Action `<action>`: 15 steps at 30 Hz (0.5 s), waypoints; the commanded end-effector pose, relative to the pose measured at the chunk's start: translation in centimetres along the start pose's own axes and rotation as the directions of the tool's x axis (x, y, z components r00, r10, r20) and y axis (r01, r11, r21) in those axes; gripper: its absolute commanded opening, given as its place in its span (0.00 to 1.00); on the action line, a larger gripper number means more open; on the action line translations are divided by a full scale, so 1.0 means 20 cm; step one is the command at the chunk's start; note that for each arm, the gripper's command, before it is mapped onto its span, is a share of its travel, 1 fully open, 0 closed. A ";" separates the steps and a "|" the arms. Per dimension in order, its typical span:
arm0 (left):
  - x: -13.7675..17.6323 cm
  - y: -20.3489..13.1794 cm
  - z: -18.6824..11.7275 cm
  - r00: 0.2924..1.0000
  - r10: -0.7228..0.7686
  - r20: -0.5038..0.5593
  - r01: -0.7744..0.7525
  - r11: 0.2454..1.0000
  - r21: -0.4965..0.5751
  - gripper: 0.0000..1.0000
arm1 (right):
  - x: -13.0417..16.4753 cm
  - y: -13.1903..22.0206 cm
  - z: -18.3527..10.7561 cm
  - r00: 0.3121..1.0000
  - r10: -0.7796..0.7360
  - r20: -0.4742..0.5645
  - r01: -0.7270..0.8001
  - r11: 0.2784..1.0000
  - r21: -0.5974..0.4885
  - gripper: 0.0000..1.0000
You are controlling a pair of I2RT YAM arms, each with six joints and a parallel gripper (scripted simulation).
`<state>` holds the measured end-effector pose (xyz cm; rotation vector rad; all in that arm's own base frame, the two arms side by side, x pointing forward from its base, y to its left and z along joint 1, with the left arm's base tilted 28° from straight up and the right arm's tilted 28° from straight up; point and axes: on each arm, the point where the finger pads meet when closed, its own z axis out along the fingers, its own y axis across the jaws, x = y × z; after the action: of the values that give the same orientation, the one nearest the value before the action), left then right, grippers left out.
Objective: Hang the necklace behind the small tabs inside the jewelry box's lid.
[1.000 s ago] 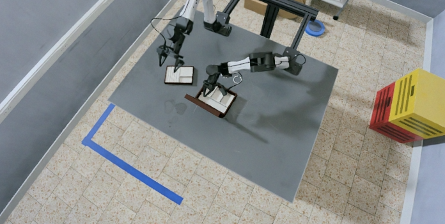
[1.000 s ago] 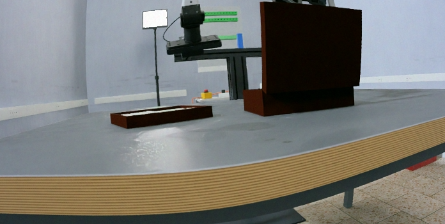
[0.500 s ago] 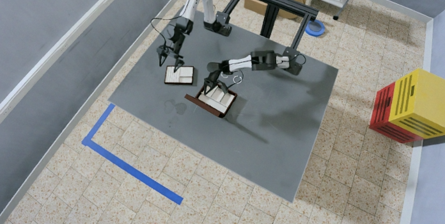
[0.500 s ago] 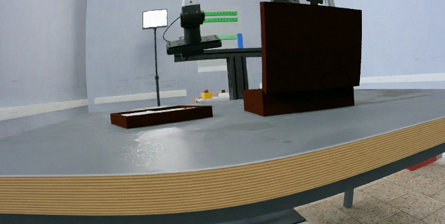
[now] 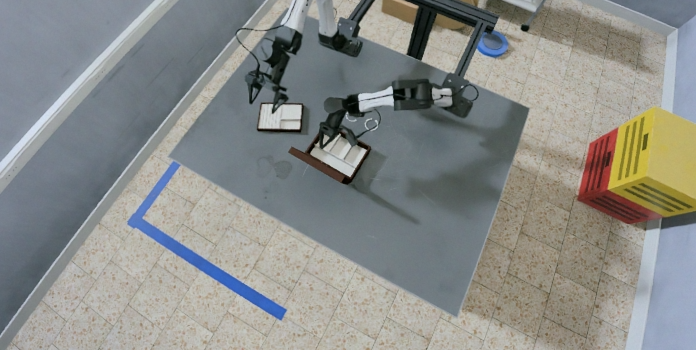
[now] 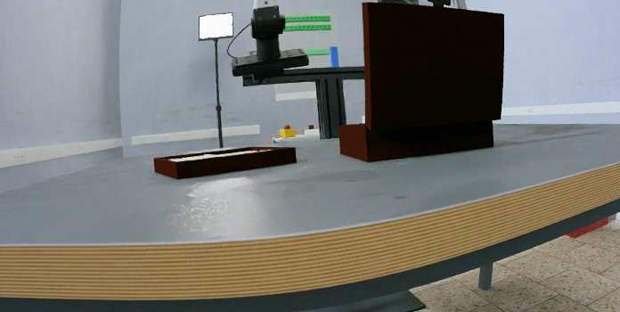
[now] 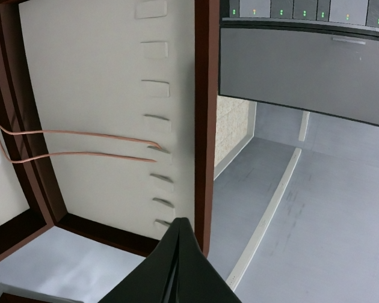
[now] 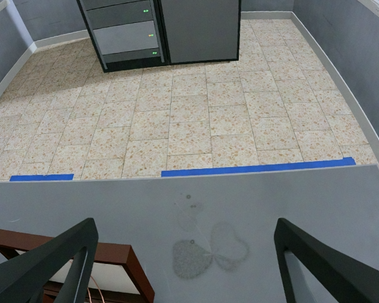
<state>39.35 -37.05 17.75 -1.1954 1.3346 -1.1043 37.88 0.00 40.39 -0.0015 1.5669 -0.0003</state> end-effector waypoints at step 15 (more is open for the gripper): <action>-0.26 -0.31 0.14 0.968 0.244 -0.051 -0.243 0.970 0.021 0.00 | -0.08 0.02 -0.04 0.999 0.005 0.041 -0.005 1.000 -0.009 1.00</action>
<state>42.50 -32.89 20.31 -1.0655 1.4242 -0.9645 37.88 0.00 40.39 -0.0013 1.5669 -0.0003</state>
